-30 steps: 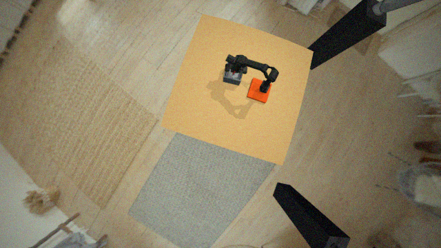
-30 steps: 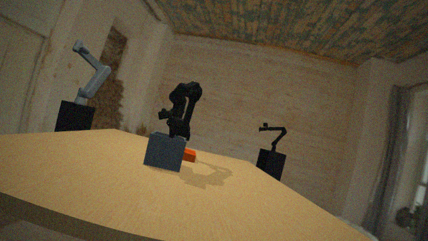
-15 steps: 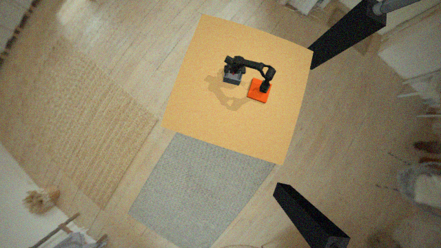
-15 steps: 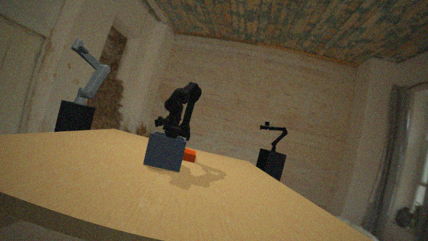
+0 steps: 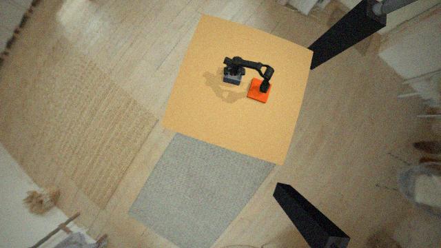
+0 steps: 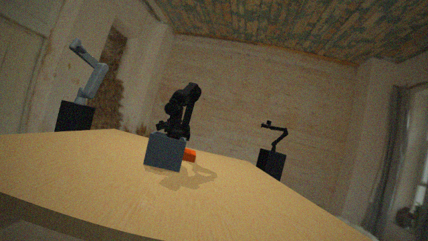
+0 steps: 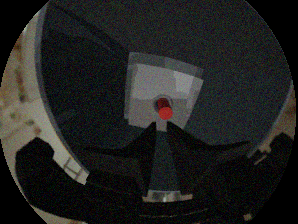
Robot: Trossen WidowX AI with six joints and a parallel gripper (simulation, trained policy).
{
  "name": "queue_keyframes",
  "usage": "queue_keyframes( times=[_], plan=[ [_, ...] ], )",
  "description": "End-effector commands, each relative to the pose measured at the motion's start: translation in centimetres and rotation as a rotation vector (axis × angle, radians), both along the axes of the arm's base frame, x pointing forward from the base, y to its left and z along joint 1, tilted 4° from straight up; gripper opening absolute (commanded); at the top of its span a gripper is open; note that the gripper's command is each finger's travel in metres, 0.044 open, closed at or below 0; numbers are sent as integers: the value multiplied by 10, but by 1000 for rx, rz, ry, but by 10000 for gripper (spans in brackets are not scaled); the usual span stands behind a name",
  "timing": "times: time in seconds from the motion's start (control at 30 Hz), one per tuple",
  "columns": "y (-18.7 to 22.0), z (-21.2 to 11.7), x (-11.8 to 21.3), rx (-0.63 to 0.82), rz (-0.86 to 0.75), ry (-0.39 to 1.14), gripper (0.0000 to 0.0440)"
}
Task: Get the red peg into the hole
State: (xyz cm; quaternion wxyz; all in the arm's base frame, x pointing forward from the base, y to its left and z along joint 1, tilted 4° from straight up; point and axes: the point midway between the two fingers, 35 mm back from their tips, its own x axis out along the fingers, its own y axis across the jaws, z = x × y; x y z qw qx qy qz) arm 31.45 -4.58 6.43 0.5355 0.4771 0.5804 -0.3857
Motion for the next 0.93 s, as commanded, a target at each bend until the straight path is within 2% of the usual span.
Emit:
queue_keyframes(
  times=[0.0,0.17,0.43,0.73,0.9],
  plan=[
    [6,1,0,27,-10,8,52],
    [13,-1,-4,54,-16,26,50],
    [21,-2,-6,68,-19,44,87],
    [30,2,-15,91,-28,82,56],
    [37,1,-20,98,-33,100,68]
  ],
)
